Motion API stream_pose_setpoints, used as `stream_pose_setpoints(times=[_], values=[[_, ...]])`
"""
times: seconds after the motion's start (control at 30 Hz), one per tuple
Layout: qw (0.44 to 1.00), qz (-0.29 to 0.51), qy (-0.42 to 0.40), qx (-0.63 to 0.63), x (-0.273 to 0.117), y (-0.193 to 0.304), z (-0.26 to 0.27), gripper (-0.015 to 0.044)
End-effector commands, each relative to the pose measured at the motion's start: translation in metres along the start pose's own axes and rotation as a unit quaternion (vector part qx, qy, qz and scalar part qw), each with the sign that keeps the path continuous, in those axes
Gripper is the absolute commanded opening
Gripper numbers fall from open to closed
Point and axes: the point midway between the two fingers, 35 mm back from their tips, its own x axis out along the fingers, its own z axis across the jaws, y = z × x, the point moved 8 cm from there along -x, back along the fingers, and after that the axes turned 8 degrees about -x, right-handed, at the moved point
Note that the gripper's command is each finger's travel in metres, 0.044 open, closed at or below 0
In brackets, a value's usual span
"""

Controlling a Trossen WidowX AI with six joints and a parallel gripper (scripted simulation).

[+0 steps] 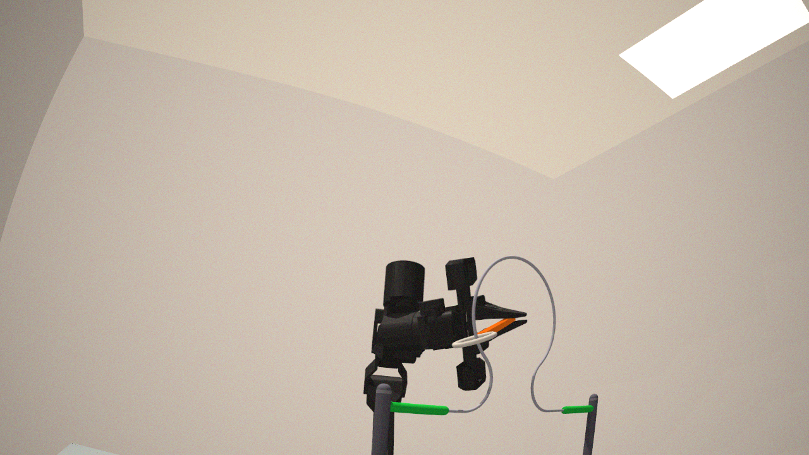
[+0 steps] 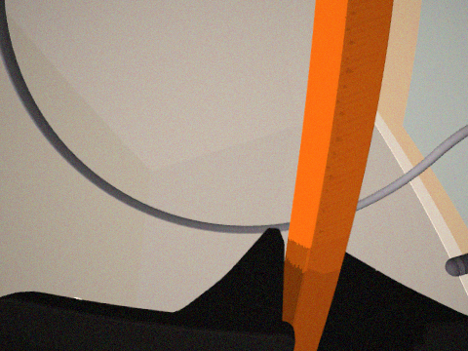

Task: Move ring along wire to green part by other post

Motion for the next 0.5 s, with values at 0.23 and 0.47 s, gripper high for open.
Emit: stream_pose_setpoints(times=[0.23,0.47], values=[[0.999,0.002,0.015,-0.038,0.0002,0.0027,0.0049,-0.0150],[0.998,0.001,0.026,-0.056,0.0005,0.0031,0.0052,-0.0150]])
